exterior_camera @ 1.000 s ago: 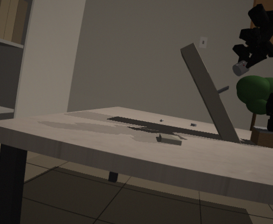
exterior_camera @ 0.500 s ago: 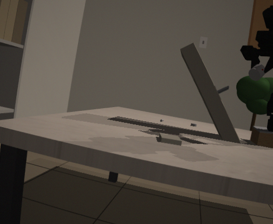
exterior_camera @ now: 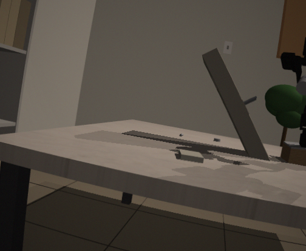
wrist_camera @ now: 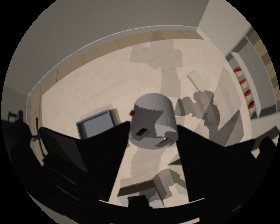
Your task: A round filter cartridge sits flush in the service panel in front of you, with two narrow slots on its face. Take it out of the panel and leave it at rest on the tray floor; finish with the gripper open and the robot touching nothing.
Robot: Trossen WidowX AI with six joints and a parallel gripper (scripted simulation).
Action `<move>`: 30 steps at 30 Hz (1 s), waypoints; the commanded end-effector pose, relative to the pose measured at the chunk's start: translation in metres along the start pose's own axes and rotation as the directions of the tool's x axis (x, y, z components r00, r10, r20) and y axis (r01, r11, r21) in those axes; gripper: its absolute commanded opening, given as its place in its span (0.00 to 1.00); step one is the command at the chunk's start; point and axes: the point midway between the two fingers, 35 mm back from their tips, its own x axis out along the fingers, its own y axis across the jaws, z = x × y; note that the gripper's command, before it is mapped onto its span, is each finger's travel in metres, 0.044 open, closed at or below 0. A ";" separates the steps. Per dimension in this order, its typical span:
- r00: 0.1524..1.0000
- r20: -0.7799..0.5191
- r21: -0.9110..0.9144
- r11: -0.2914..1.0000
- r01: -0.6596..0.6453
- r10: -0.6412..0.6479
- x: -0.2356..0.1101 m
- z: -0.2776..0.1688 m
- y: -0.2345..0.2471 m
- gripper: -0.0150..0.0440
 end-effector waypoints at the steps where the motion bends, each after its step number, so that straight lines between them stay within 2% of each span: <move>1: 1.000 0.004 -0.026 0.999 -0.019 0.019 0.003 0.000 0.007 0.25; 15: 0.989 -0.015 -0.227 0.963 -0.144 0.144 0.052 -0.027 0.072 0.25; 30: 0.962 -0.059 -0.432 0.862 -0.266 0.267 0.088 -0.085 0.138 0.25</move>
